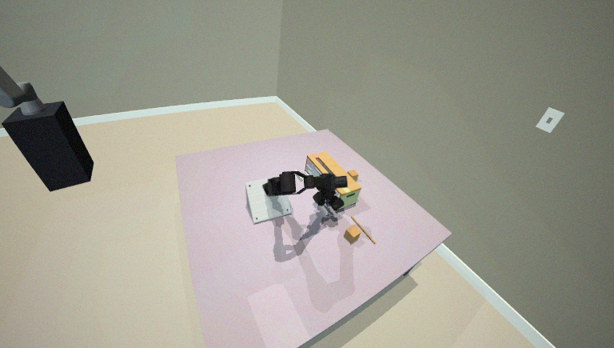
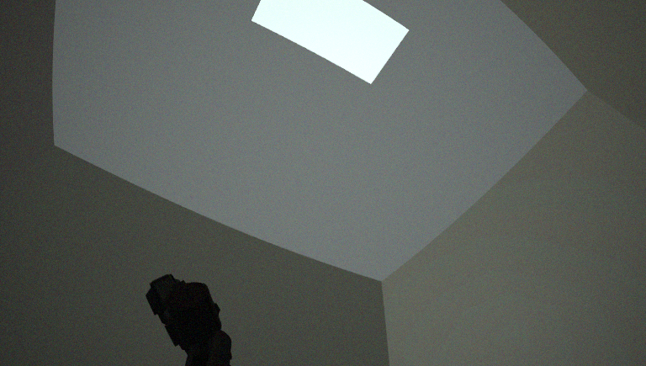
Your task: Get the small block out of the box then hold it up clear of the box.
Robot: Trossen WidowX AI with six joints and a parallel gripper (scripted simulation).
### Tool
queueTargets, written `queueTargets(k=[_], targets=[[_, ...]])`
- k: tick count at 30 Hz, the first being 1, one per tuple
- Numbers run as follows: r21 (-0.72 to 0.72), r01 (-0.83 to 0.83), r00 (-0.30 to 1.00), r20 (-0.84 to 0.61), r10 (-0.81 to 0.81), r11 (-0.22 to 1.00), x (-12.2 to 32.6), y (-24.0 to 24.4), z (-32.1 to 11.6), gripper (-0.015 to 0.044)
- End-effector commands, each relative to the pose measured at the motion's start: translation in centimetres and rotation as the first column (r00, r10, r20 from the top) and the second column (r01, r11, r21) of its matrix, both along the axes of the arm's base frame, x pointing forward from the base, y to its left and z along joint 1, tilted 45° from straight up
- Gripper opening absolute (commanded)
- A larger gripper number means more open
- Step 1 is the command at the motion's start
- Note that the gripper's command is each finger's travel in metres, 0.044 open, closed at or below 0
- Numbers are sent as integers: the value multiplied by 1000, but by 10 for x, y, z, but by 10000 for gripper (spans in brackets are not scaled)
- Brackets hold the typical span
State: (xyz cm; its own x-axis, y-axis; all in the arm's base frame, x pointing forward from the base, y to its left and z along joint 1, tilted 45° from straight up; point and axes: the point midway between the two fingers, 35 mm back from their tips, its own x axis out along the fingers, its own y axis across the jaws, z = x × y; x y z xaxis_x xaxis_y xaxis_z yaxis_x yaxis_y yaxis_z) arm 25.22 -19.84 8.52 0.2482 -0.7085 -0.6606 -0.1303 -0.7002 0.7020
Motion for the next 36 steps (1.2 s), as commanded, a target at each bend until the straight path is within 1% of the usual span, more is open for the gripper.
queueTargets(k=[1, 6, 12, 18, 26, 36], targets=[[-8, 4, 1000, 12, -4, 1000, 2, 12, 16, 0], [-14, -12, 1000, -8, 12, 1000, 2, 12, 16, 0], [-55, -165, 971, -185, 152, 985, 1, 18, 15, 0], [-66, -324, 888, -365, 279, 944, 0, 24, 15, 0], [-32, -521, 703, -583, 407, 853, -1, 32, 15, 0], [84, -714, 378, -789, 484, 695, -3, 41, 16, 0]])
